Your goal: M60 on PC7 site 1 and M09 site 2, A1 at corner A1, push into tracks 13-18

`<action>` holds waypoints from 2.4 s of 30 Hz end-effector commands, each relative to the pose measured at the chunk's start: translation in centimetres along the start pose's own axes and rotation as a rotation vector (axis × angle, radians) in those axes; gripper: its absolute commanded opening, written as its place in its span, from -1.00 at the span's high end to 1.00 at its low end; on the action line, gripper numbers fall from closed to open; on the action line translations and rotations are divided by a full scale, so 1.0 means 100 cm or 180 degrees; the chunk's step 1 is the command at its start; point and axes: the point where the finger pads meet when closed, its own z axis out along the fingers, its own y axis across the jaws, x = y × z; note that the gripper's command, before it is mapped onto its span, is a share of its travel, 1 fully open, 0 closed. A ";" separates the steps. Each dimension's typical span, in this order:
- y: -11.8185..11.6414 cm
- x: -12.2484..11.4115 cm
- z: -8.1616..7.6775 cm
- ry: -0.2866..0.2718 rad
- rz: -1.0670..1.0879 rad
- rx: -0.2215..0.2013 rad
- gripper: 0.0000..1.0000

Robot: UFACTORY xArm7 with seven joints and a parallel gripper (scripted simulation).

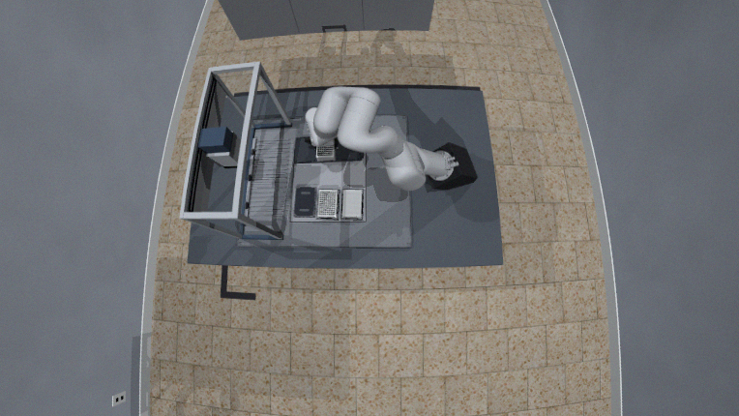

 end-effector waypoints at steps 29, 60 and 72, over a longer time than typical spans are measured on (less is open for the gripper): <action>-0.002 0.001 -0.046 0.0009 0.0002 0.0015 -1.00; -0.002 0.001 -0.091 0.0009 0.0002 0.0016 -1.00; -0.002 0.001 -0.111 0.0009 0.0001 0.0016 -1.00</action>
